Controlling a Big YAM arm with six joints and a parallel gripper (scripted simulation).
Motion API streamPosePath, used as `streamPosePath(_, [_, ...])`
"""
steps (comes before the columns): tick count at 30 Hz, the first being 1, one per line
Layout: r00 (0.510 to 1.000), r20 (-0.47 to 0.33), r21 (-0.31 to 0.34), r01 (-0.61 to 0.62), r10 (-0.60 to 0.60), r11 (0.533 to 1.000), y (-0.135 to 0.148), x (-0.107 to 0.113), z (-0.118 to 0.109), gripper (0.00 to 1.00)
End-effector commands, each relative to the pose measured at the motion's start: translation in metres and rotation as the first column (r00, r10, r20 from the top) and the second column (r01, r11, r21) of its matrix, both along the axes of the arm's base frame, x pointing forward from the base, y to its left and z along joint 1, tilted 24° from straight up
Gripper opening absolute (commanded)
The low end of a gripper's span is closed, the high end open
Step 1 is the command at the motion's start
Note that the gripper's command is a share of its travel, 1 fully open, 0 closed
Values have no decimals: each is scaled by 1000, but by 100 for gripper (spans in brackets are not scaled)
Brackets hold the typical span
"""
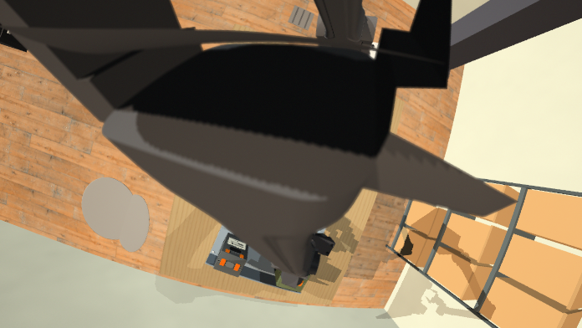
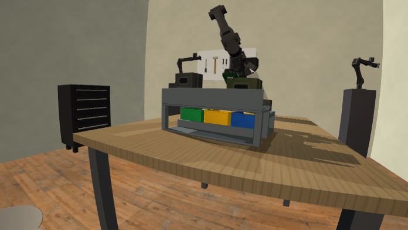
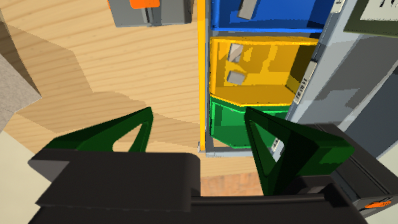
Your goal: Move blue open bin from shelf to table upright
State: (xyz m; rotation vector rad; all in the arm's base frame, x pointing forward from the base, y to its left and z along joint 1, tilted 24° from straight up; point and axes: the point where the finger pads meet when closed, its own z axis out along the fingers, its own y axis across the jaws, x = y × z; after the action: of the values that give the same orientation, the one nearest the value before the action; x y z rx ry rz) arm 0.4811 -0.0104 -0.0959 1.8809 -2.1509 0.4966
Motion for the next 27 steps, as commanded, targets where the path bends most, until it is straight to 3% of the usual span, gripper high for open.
streamPosePath(1, [999, 8, -3, -45, 45, 999, 13, 20, 2, 100])
streamPosePath(17, [999, -1, -6, -50, 50, 999, 12, 19, 0, 100])
streamPosePath(18, [999, -1, -6, -50, 50, 999, 12, 19, 0, 0])
streamPosePath(27, [999, -1, -6, -50, 50, 999, 12, 19, 0, 0])
